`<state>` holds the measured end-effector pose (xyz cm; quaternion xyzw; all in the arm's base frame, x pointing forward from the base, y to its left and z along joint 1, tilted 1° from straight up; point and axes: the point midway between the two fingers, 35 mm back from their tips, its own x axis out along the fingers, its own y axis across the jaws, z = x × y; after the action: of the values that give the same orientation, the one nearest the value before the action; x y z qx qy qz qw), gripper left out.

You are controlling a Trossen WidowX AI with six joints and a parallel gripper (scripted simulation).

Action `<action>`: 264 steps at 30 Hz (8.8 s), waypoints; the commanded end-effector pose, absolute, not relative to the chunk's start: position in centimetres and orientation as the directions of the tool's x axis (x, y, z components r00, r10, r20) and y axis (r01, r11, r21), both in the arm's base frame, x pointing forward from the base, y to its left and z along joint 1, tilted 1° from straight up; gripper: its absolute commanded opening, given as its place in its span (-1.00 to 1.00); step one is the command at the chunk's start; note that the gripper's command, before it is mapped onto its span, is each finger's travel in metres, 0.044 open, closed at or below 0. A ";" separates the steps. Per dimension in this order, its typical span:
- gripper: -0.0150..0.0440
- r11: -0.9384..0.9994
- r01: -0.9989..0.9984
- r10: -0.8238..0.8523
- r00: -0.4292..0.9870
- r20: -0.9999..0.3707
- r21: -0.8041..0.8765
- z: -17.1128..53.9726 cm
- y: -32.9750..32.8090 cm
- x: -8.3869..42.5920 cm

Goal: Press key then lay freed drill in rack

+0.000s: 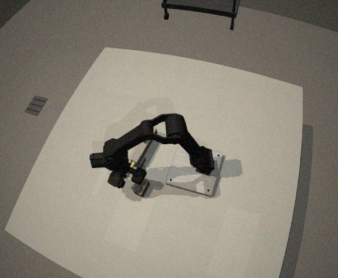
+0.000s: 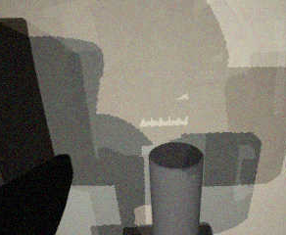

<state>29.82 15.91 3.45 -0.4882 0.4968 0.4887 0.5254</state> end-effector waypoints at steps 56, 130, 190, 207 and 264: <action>-0.49 0.041 -0.999 0.028 0.024 -0.999 -0.023 3.2 15.3 29.4; -0.49 0.041 -0.999 0.035 0.024 -0.999 -0.022 4.2 22.3 29.7; -0.49 0.041 -0.999 0.034 0.024 -0.999 -0.022 6.5 21.4 29.1; -0.49 0.041 -0.999 0.034 0.024 -0.999 -0.022 7.0 21.3 29.1; -0.49 0.041 -0.999 0.034 0.023 -0.999 -0.022 8.2 21.5 28.7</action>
<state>29.06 21.30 8.14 -0.4864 0.4974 0.4912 0.5242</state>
